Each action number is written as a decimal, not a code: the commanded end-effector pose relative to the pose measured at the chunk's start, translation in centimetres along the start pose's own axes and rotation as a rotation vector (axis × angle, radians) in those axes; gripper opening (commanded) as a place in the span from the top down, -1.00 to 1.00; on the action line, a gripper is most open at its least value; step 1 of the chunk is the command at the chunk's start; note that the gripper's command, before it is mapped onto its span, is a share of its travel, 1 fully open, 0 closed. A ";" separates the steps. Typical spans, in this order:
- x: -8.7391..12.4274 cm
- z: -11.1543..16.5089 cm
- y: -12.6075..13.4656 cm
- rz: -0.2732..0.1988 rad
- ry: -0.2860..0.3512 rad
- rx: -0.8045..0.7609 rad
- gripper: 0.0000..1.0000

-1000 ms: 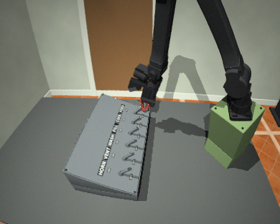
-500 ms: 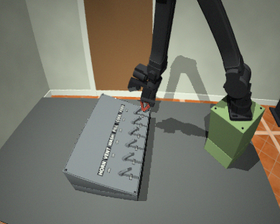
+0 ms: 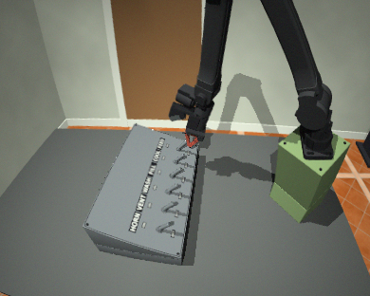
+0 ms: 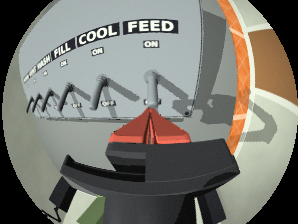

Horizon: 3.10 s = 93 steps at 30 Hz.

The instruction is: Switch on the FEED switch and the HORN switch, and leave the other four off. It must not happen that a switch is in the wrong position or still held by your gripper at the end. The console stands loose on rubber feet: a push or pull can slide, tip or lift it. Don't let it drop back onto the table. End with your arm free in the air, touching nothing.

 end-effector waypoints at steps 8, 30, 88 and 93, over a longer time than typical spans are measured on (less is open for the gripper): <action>0.8 -4.8 1.1 -0.014 -0.094 0.056 1.00; 0.8 -4.8 1.1 -0.014 -0.094 0.056 1.00; 0.9 -5.9 1.4 -0.014 -0.101 0.060 1.00; 0.9 -5.9 1.4 -0.014 -0.101 0.060 1.00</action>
Point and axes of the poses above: the point where the finger pads meet when closed, its own x axis back along the fingers, its own y axis across the jaws, z = x × y, the point moved 7 cm from there along x, back along the fingers, and after that the axes turned 15 degrees about -x, right-handed, at the moved point
